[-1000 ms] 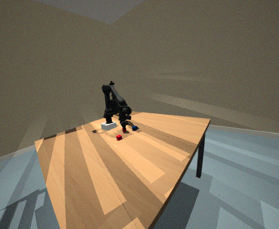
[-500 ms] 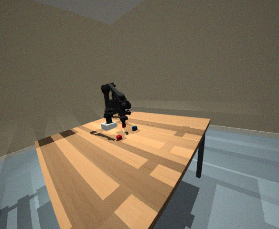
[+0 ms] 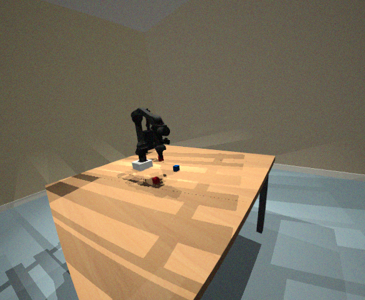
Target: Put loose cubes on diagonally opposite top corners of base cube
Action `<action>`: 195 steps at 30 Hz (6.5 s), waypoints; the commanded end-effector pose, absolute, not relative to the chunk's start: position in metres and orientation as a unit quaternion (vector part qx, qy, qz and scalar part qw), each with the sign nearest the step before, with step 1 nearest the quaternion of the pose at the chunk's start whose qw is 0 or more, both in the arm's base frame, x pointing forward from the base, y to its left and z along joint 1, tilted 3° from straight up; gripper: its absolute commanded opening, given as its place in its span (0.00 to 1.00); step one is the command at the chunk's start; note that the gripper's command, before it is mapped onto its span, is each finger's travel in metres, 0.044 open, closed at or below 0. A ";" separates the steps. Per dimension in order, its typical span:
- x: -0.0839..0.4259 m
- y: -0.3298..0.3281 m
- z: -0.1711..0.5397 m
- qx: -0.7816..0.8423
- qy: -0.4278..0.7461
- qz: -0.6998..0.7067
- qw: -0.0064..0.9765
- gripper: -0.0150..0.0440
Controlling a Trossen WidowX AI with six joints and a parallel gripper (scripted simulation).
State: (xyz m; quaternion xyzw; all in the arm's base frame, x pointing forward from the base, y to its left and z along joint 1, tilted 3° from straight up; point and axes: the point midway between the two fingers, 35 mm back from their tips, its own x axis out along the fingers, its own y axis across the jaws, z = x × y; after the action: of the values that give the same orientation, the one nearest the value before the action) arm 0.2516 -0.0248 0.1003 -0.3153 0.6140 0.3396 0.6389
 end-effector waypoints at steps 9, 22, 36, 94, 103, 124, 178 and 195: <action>0.262 -0.015 0.102 -0.237 0.650 0.262 0.673 0.43; 0.277 0.002 0.094 -0.106 0.687 0.135 0.706 0.43; 0.290 0.022 0.085 0.042 0.700 -0.009 0.713 0.43; 0.311 0.056 0.042 0.299 0.649 -0.260 0.650 0.43; 0.311 0.056 0.042 0.299 0.649 -0.260 0.650 0.43; 0.311 0.056 0.041 0.297 0.649 -0.258 0.650 0.48; 0.323 -0.014 0.081 0.018 0.699 0.013 0.715 0.70; 0.321 -0.079 0.093 -0.243 0.648 0.262 0.673 0.70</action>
State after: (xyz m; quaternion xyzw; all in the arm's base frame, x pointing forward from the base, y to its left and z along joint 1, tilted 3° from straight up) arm 0.3206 -0.0581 0.0870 -0.1627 0.6746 0.1903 0.6944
